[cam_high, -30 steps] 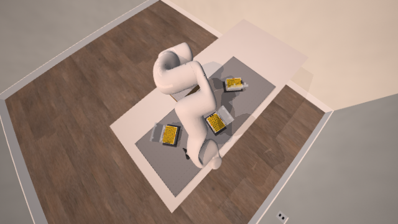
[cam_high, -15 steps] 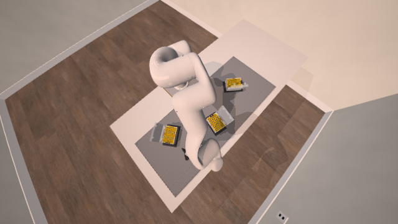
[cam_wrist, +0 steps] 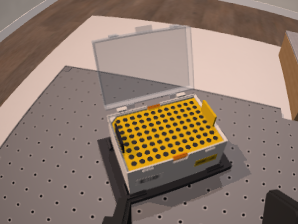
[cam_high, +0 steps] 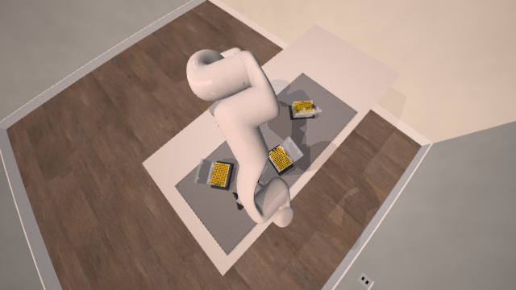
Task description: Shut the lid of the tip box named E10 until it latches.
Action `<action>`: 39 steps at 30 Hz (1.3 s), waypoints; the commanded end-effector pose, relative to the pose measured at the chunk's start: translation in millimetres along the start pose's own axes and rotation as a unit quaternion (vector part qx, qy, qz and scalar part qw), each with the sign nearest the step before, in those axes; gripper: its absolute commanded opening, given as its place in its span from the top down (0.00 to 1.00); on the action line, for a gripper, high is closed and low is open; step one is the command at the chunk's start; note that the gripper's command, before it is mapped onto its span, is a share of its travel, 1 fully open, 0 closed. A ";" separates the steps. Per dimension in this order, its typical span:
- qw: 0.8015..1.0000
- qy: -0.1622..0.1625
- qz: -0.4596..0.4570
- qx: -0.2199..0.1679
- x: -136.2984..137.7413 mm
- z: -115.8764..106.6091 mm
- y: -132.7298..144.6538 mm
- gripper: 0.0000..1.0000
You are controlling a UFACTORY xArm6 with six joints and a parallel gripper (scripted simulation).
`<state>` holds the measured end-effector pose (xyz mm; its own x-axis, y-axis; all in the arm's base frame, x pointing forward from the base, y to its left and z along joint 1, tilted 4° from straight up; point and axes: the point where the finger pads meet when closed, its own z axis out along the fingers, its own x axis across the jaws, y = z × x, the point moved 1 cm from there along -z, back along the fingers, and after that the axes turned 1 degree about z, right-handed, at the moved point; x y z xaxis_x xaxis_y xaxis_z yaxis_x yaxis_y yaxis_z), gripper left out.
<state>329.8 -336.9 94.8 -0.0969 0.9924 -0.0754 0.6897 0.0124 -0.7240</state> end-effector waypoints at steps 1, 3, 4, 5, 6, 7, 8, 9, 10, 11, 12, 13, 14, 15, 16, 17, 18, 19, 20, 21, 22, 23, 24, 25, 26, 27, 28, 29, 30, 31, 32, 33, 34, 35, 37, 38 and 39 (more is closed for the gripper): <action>1.000 -0.001 0.001 -0.002 -1.2 -17.2 -15.5 0.00; 1.000 -0.001 0.001 -0.002 -1.3 -24.2 -22.6 0.00; 1.000 -0.001 0.001 -0.002 -1.3 -27.8 -26.2 0.00; 1.000 -0.001 0.001 -0.002 -1.4 -31.3 -29.7 0.00; 1.000 -0.001 0.001 -0.002 -1.4 -34.8 -33.3 0.00; 1.000 -0.001 0.001 -0.002 -1.5 -38.3 -36.8 0.00; 1.000 -0.001 0.001 -0.002 -1.5 -41.8 -40.4 0.00; 1.000 -0.001 0.001 -0.002 -1.6 -45.4 -43.9 0.00; 1.000 -0.001 0.001 -0.002 -1.6 -45.4 -43.9 0.00; 1.000 -0.001 0.001 -0.002 -1.6 -45.4 -43.9 0.00; 1.000 -0.001 0.001 -0.002 -1.6 -45.4 -43.9 0.00; 1.000 -0.001 0.001 -0.002 -1.6 -45.4 -43.9 0.00; 1.000 -0.001 0.001 -0.002 -1.6 -45.3 -43.9 0.00; 1.000 -0.001 0.001 -0.002 -1.6 -45.4 -43.9 1.00; 1.000 -0.001 0.001 -0.002 -1.6 -45.4 -43.9 1.00; 1.000 -0.001 0.001 -0.002 -1.6 -45.4 -43.9 1.00; 1.000 -0.001 0.001 -0.002 -1.6 -45.4 -43.9 1.00; 1.000 -0.001 0.001 -0.002 -1.6 -45.4 -43.9 1.00; 1.000 -0.001 0.001 -0.002 -1.6 -45.4 -43.9 1.00; 1.000 -0.001 0.001 -0.002 -1.6 -45.4 -43.9 1.00; 1.000 -0.001 0.001 -0.002 -1.6 -45.4 -43.9 1.00; 1.000 -0.001 0.001 -0.002 -1.6 -45.4 -43.9 1.00; 1.000 -0.001 0.001 -0.002 -1.6 -45.4 -43.9 1.00; 1.000 -0.001 0.001 -0.002 -1.6 -45.4 -43.9 1.00; 1.000 -0.001 0.001 -0.002 -1.6 -45.4 -43.9 1.00; 1.000 -0.001 0.001 -0.002 -1.6 -45.4 -43.9 1.00; 1.000 -0.001 0.001 -0.002 -1.6 -45.4 -43.9 1.00; 1.000 -0.001 0.001 -0.002 -1.6 -45.4 -43.9 1.00; 1.000 -0.001 0.001 -0.002 -1.6 -45.4 -43.9 1.00; 1.000 -0.001 0.001 -0.002 -1.6 -45.3 -43.9 1.00; 1.000 -0.001 0.001 -0.002 -1.6 -45.4 -43.9 1.00; 1.000 0.010 0.013 -0.002 -3.7 -42.3 -47.4 1.00; 0.999 0.022 0.025 -0.002 -5.7 -39.3 -50.9 1.00; 0.999 0.034 0.037 -0.002 -7.8 -36.2 -54.5 1.00; 0.997 0.058 0.060 -0.001 -12.0 -30.0 -61.5 1.00; 0.995 0.069 0.072 -0.001 -14.0 -26.9 -65.1 1.00; 0.993 0.081 0.084 -0.001 -16.1 -23.8 -68.6 1.00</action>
<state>316.2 -341.1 158.3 0.0168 0.9967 -0.0795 0.6932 -0.0689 -0.7174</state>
